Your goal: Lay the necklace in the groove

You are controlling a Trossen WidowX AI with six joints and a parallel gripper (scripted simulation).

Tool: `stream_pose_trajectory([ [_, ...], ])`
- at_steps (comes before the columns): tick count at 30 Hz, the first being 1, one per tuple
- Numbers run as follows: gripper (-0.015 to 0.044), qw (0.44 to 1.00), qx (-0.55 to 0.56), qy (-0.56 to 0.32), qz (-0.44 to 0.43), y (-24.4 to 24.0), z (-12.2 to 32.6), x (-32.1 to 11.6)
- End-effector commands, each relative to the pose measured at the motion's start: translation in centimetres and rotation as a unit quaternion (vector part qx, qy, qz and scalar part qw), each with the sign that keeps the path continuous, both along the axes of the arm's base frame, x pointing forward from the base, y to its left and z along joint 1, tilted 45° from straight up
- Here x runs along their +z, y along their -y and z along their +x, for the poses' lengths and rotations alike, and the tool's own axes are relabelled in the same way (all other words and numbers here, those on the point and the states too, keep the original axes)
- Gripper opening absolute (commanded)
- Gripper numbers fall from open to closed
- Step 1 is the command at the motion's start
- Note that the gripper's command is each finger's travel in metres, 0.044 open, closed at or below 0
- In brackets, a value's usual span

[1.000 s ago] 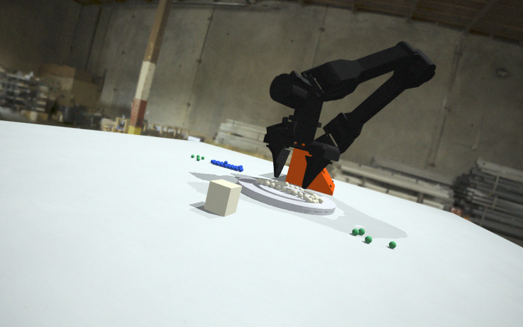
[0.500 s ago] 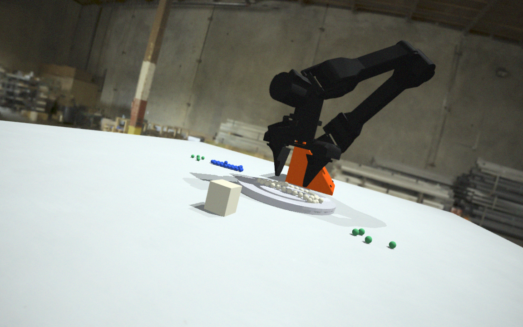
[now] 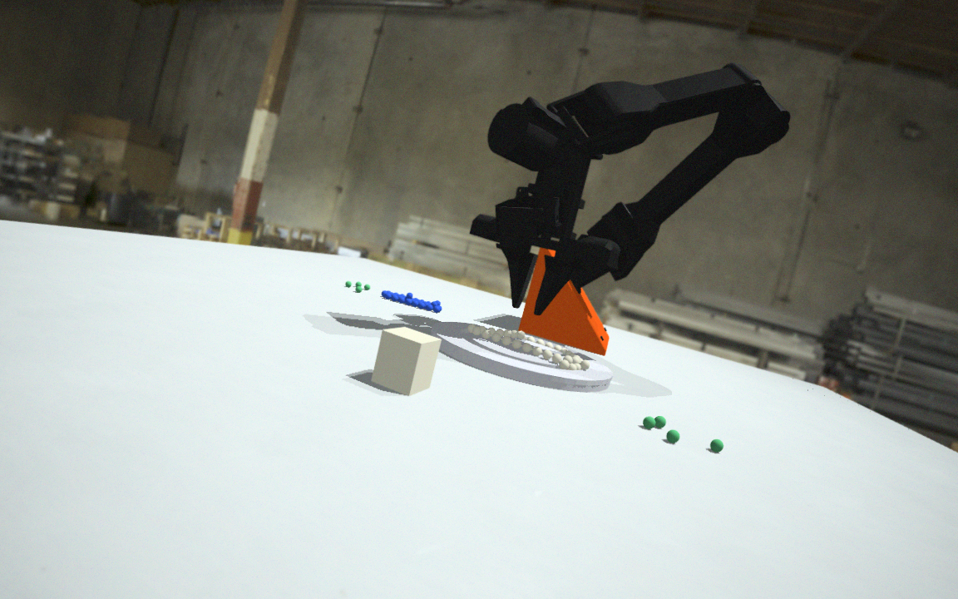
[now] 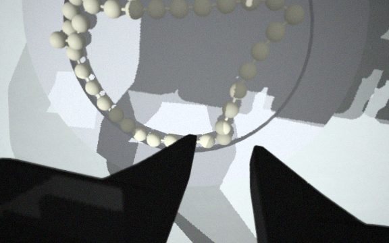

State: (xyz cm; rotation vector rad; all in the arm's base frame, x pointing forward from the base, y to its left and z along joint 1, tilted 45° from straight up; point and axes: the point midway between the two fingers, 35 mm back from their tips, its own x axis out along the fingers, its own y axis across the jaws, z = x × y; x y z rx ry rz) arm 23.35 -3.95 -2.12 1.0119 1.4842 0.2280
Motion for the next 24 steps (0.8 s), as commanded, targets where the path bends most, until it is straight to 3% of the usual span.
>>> stream_pose_trajectory([
  [1,0.0120,1.000,0.000,0.000,0.000,0.0,0.0,0.0],
  [24,0.0120,1.000,0.002,-0.001,0.003,-2.3,0.3,-2.2],
])
